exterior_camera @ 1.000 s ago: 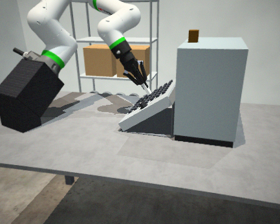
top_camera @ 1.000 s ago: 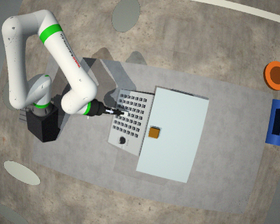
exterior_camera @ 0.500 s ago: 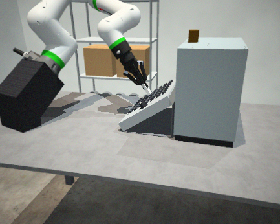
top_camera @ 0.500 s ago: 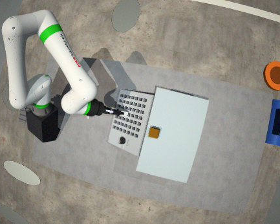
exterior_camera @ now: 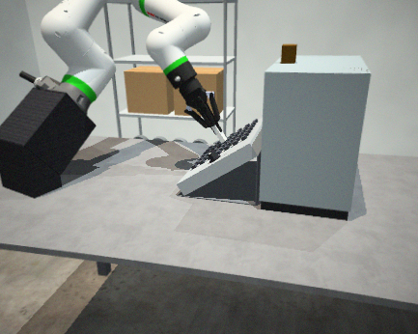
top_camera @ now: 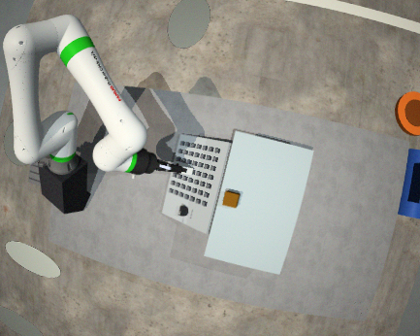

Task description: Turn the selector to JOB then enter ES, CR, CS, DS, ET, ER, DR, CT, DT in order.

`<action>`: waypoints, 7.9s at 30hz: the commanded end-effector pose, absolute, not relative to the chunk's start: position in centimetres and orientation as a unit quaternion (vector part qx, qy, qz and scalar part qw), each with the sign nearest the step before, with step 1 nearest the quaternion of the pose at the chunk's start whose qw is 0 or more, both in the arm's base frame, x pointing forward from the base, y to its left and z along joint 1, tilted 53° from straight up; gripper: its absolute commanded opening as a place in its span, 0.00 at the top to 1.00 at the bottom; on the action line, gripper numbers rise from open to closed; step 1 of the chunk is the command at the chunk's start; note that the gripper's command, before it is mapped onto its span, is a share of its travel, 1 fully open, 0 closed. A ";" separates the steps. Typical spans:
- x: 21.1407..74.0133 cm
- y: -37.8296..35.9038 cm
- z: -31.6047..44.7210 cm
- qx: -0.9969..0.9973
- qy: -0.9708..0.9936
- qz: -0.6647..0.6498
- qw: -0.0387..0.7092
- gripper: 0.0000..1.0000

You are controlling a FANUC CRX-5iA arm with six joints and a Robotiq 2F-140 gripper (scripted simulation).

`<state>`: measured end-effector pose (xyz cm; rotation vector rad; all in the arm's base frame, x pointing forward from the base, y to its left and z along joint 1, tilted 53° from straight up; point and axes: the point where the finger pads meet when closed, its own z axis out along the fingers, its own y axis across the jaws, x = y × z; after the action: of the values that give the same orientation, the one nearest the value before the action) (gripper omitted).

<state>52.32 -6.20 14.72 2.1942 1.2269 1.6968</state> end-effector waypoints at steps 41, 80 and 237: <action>53.2 -5.8 14.3 0.722 0.404 0.559 0.055 1.00; 50.5 -7.0 15.5 0.722 0.404 0.559 0.055 1.00; 55.8 -8.7 21.0 0.722 0.404 0.559 0.055 1.00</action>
<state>56.26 -8.49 20.84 2.1937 1.2261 1.6966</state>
